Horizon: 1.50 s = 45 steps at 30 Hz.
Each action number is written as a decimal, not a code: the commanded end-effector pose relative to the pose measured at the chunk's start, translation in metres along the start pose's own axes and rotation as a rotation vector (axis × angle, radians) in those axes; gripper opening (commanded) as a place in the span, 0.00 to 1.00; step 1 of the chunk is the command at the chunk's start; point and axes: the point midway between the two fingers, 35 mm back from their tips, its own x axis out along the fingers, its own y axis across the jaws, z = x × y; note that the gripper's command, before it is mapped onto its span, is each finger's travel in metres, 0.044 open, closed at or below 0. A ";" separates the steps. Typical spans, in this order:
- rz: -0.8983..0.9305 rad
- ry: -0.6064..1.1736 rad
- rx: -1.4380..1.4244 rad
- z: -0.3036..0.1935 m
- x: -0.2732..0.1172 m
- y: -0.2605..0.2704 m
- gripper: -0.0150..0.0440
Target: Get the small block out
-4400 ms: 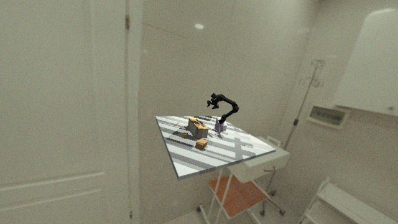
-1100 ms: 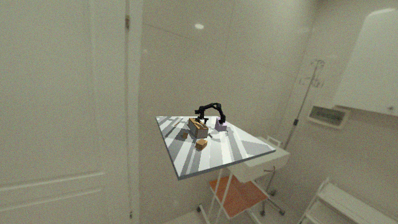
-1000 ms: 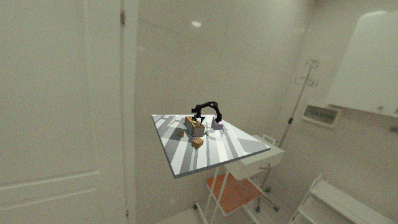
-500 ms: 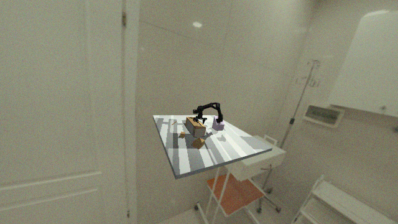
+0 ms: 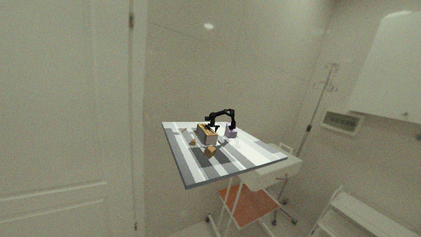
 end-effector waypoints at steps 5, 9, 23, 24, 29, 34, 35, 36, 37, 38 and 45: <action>0.005 0.004 -0.001 -0.015 0.004 0.001 0.93; 0.005 0.004 -0.001 -0.021 0.006 0.001 0.93; 0.005 0.005 -0.001 -0.042 0.013 0.001 0.93; 0.005 0.005 -0.001 -0.043 0.014 0.001 0.93; 0.005 0.006 -0.001 -0.051 0.016 0.001 0.93; 0.005 0.006 -0.001 -0.058 0.019 0.001 0.93; 0.005 0.006 -0.001 -0.059 0.019 0.001 0.93; 0.005 0.006 -0.001 -0.061 0.020 0.001 0.93; 0.005 0.007 -0.001 -0.062 0.020 0.001 0.93; 0.005 0.007 -0.001 -0.064 0.021 0.001 0.93; 0.005 0.007 -0.001 -0.074 0.024 0.001 0.93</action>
